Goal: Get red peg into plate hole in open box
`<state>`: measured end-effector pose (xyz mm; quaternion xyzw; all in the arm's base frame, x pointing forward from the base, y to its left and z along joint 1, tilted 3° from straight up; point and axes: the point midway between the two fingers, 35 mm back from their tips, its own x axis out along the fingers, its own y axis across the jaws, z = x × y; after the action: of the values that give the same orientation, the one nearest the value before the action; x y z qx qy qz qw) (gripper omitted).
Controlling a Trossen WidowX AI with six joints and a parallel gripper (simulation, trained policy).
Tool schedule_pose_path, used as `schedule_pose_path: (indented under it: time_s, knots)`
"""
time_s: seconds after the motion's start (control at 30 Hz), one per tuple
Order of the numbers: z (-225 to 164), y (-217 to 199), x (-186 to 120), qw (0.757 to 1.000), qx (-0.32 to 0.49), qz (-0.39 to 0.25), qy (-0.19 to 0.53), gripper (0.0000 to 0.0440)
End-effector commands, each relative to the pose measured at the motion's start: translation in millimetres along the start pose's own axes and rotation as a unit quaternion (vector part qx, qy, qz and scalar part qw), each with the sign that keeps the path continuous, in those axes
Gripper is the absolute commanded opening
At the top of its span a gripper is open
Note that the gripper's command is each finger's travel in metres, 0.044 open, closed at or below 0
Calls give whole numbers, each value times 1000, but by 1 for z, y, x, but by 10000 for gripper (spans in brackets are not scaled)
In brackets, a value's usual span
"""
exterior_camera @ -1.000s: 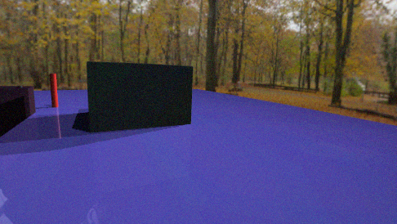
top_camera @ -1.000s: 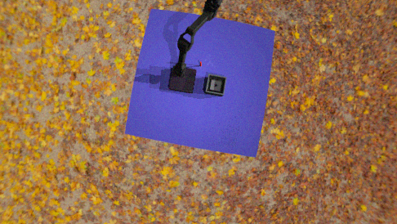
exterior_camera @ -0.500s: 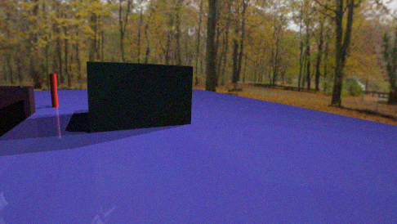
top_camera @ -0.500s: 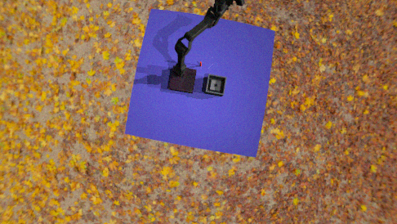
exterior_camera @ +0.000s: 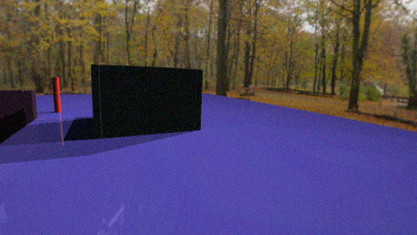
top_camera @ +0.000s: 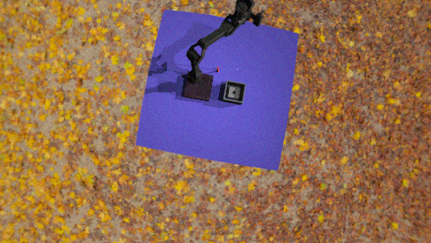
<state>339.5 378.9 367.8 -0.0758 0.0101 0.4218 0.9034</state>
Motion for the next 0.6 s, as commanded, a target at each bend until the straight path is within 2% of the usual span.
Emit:
schedule_pose_path:
  time_s: [0.0, 0.27, 0.57]
  knots:
    - [-23, -7, -12, 997, 53, -14, 45, 440]
    - [-73, -16, -33, 978, 151, -44, 137, 440]
    - [-127, -23, -66, 934, 255, -94, 234, 440]
